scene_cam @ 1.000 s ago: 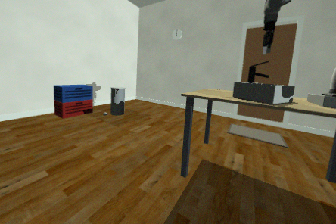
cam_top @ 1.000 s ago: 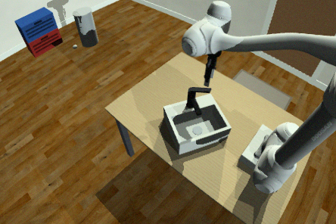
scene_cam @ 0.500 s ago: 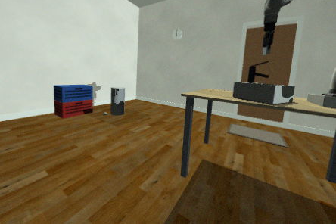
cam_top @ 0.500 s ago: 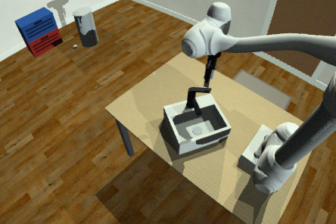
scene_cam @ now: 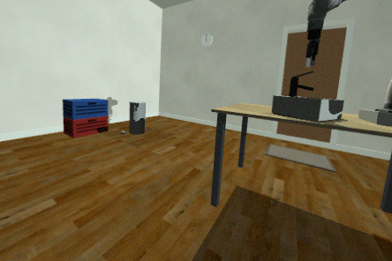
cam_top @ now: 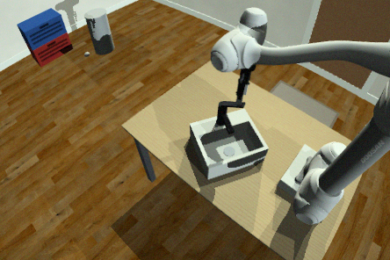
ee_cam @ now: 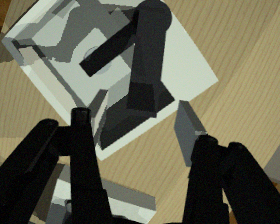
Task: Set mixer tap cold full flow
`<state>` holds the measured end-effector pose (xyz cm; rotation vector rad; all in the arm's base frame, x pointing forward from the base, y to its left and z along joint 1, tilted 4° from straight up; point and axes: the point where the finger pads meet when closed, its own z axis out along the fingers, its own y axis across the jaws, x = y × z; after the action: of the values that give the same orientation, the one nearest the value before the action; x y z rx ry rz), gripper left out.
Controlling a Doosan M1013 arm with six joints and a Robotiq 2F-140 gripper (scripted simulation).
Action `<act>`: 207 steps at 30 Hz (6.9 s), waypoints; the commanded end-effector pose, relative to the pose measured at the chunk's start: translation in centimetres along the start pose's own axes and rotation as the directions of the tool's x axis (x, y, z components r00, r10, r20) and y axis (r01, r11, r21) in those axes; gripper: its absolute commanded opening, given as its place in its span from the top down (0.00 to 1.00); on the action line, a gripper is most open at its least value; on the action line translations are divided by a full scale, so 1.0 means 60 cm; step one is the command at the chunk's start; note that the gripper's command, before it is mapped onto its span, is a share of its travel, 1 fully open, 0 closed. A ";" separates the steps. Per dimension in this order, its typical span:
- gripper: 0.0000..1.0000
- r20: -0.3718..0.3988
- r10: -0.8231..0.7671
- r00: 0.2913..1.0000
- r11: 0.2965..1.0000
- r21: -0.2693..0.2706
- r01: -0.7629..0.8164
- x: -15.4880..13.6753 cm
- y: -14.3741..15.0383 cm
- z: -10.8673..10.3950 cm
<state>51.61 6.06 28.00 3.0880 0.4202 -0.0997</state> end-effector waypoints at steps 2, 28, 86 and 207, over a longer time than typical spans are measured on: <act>0.58 0.003 -0.002 1.000 1.000 0.003 0.002 0.000 0.002 0.016; 0.58 0.003 -0.002 1.000 1.000 0.003 0.002 0.000 0.002 0.045; 0.58 0.003 -0.002 1.000 1.000 0.003 0.002 -0.001 0.004 0.045; 0.58 0.003 -0.002 1.000 1.000 0.003 0.002 -0.001 0.003 0.130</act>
<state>51.18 5.76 20.54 3.0895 0.4204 -0.0996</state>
